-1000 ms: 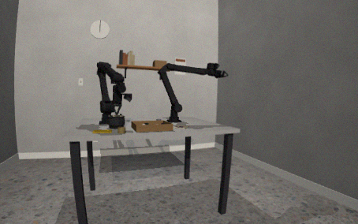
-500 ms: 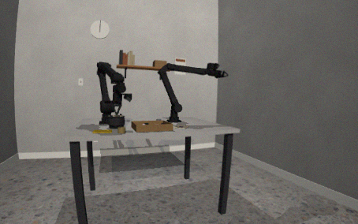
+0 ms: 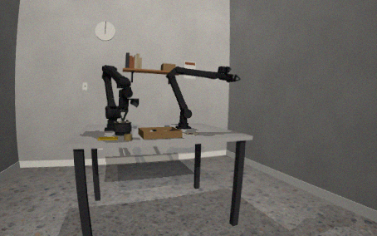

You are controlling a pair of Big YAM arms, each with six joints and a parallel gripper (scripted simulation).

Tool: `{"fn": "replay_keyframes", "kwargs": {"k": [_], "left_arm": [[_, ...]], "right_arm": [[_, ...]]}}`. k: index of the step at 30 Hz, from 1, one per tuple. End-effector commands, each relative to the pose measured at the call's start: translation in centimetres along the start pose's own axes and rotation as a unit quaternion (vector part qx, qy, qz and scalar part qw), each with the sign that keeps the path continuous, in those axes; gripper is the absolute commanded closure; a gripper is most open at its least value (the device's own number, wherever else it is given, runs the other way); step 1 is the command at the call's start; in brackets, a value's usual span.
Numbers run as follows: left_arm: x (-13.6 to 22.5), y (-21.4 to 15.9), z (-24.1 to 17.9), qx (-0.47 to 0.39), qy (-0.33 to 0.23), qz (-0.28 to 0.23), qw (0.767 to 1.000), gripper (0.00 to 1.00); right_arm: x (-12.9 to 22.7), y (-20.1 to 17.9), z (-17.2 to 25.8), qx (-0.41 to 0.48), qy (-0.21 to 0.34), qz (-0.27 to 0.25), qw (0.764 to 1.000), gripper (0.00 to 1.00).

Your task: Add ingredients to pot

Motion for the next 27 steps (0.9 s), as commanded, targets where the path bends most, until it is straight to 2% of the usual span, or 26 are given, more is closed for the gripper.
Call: {"fn": "replay_keyframes", "kwargs": {"k": [1, 10, 13, 16, 19, 20, 27], "left_arm": [[0.9, 2.3, 0.3, 0.009, 0.002, -0.029, 1.000, 0.00], [0.9, 2.3, 0.3, 0.009, 0.002, -0.029, 1.000, 0.00], [0.9, 2.3, 0.3, 0.009, 0.002, -0.029, 1.000, 0.00], [0.9, 2.3, 0.3, 0.009, 0.002, -0.029, 1.000, 0.00], [0.9, 2.3, 0.3, 0.009, 0.002, -0.029, 1.000, 0.00], [0.9, 2.3, 0.3, 0.009, 0.002, -0.029, 1.000, 0.00], [0.9, 2.3, 0.3, 0.009, 0.002, -0.029, 1.000, 0.00]], "right_arm": [[1.8, 0.4, -1.6, 0.002, -0.029, -0.003, 1.000, 0.64], [5.6, 0.4, -1.5, 0.002, -0.037, -0.004, 0.999, 0.64], [5.7, 0.4, -1.5, 0.002, -0.037, -0.004, 0.999, 0.64], [3.1, 0.3, -0.4, 0.002, 0.000, -0.001, 1.000, 0.64], [4.2, 0.4, -1.2, 0.002, -0.019, -0.003, 1.000, 0.64], [4.3, 0.4, -1.2, 0.002, -0.020, -0.003, 1.000, 0.00], [5.1, 1.7, -2.6, 0.001, -0.035, -0.005, 0.999, 0.00]]}}
Point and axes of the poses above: on each arm, the point where the finger pads meet when closed, its own x axis back along the fingers, its own z axis across the jaws, y = z × x, the point moved 7 cm from there along x, back along the fingers, and after that the axes turned 14 degrees about x, right-handed, at the moved point
